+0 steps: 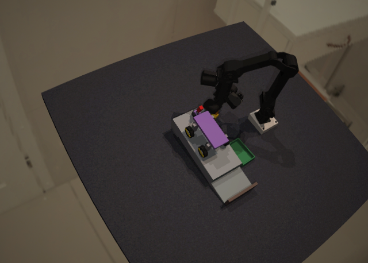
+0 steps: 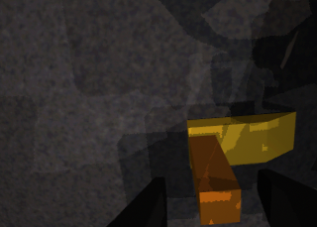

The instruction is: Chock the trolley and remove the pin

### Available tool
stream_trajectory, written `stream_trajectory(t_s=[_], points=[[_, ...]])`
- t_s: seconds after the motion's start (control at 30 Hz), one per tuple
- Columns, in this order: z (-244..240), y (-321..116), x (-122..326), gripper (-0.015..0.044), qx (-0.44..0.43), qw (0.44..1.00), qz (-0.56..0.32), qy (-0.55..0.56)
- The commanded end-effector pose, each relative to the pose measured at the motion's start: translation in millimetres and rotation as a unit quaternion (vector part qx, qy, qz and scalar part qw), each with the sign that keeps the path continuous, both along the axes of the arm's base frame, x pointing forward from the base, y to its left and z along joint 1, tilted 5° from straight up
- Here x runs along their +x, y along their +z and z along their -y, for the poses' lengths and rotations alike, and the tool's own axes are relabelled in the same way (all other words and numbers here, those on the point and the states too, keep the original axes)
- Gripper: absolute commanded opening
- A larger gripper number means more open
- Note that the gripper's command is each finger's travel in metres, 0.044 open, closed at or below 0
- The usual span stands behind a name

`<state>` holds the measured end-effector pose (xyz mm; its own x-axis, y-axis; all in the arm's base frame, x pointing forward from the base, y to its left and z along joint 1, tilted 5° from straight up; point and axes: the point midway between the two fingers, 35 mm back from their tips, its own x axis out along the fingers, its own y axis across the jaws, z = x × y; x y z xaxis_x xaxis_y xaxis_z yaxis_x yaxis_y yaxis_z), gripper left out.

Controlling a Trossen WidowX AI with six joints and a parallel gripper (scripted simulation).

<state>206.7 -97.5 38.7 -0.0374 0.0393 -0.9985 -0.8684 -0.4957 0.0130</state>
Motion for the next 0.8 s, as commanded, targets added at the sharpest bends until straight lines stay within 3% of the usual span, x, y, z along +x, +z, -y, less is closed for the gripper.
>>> stream_trajectory(t_s=[0.0,0.37,0.53,0.77], points=[[-1,-7,0,0.0190,0.003,1.000,0.000,-0.001],[-2,-22,-1,0.0190,0.003,1.000,0.000,-0.001],[-1,-18,-1,0.0059,0.001,1.000,-0.001,0.001],[-1,-18,-1,0.0012,0.001,1.000,-0.001,0.001]])
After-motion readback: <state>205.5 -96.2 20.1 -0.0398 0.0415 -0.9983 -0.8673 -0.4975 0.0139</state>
